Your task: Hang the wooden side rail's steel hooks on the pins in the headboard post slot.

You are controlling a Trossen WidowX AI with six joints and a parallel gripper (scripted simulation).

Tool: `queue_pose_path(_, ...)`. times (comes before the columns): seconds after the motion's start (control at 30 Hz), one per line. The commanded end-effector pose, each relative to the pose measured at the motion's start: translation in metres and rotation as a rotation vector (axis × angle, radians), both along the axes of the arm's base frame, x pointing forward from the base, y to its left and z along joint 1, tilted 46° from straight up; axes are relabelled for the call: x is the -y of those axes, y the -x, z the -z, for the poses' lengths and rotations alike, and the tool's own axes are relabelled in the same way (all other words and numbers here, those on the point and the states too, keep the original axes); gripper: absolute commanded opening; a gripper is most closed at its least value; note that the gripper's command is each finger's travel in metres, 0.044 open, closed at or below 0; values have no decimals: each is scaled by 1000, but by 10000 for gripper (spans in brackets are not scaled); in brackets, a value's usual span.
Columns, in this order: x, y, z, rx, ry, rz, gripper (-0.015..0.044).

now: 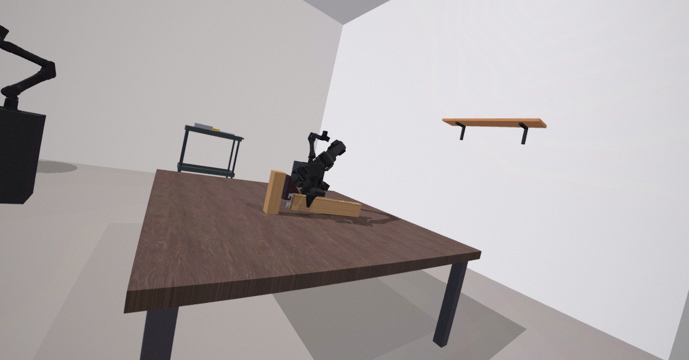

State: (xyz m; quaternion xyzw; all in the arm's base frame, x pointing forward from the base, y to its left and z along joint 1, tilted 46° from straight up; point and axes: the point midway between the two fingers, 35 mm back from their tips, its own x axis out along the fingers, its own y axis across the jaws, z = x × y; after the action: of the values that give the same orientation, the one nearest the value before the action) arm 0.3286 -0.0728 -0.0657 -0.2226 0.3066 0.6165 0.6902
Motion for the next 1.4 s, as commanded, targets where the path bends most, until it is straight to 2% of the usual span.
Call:
queue_pose_path(0.0,5,-2,-2,11,2,7,0)
queue_pose_path(1.37,8,-3,-2,11,3,7,0)
